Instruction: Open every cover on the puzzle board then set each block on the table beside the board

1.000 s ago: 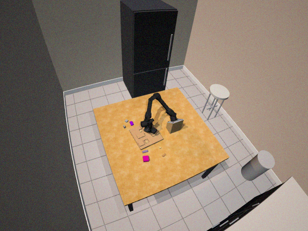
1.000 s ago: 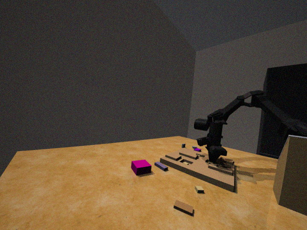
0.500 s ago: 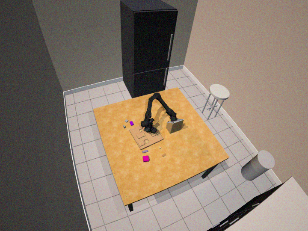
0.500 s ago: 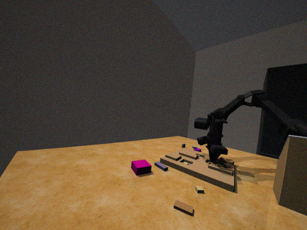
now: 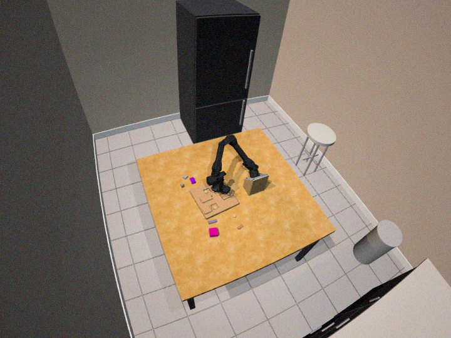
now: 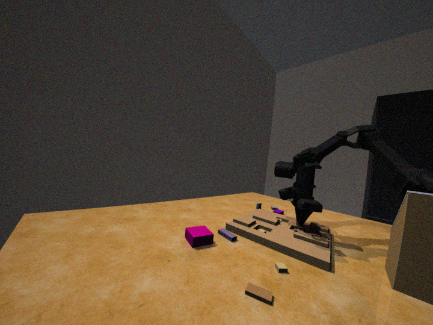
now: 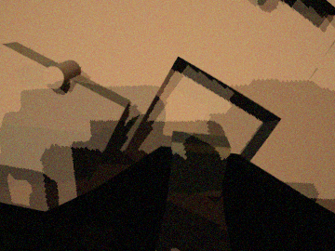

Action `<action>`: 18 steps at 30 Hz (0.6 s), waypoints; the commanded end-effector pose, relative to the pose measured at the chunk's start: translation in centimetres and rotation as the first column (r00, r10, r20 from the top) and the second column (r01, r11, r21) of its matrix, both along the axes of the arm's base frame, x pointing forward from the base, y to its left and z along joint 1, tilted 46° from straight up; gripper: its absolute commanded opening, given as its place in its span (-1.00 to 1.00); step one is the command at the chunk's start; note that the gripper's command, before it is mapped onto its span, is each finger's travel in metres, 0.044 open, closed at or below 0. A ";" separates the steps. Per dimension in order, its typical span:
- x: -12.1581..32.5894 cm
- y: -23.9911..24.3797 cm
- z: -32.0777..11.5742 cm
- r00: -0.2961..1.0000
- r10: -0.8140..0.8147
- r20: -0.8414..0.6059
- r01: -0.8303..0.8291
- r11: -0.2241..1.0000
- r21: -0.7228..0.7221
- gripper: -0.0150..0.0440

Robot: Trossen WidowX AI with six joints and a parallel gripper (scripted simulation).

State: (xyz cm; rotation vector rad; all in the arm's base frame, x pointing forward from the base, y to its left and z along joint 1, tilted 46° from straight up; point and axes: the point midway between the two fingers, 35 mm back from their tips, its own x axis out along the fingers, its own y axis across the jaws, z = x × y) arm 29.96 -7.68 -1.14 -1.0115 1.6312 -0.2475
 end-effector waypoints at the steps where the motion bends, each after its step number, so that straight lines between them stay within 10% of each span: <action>1: 0.2 0.4 0.4 1.000 -0.003 0.010 0.002 1.000 0.004 -0.22; 18: 0.2 2.3 2.2 1.000 -0.001 0.008 0.001 1.000 0.004 -0.22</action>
